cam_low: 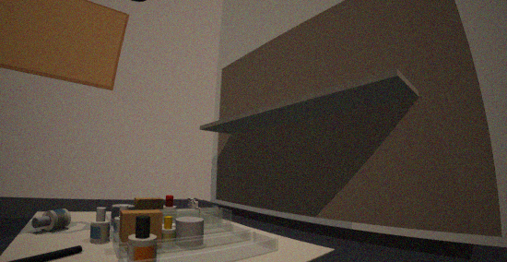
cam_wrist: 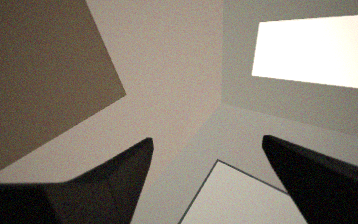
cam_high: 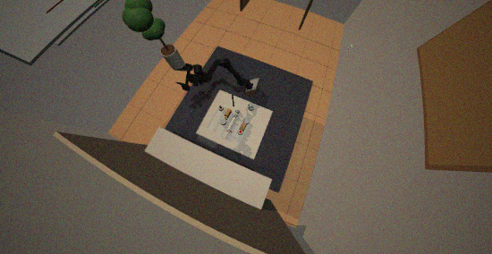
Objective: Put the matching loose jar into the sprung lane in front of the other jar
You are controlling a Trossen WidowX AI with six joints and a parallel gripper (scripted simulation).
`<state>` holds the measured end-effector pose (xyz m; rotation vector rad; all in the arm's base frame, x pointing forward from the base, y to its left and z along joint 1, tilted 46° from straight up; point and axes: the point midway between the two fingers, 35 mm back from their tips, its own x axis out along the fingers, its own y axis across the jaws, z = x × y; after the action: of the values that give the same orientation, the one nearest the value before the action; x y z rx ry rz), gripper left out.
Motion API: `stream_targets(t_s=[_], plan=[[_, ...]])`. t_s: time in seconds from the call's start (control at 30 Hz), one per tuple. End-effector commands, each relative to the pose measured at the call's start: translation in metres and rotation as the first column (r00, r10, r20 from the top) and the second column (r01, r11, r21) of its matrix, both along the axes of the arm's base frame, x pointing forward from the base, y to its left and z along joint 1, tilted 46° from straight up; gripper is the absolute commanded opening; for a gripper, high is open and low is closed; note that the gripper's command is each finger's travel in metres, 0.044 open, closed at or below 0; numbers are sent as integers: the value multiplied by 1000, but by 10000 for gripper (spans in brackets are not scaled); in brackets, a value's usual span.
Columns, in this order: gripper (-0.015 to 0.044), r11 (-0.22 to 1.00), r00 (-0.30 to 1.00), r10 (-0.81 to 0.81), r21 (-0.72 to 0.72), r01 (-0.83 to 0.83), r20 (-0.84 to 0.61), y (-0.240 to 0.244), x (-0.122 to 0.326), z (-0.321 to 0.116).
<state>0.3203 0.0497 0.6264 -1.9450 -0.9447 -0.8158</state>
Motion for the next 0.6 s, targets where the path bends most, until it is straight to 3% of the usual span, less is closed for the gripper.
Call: stream_targets(t_s=[0.0, 0.13, 0.3, 0.57], plan=[[426, 1000, 1000, 6, 7, -6, -12, 0, 2, -2], [440, 981, 961, 140, 167, -101, -240, 2, 46, -37], [440, 908, 822, 314, 402, -115, -475, 8, 94, -94], [440, 693, 513, 556, 705, 149, -655, 15, 147, -212]])
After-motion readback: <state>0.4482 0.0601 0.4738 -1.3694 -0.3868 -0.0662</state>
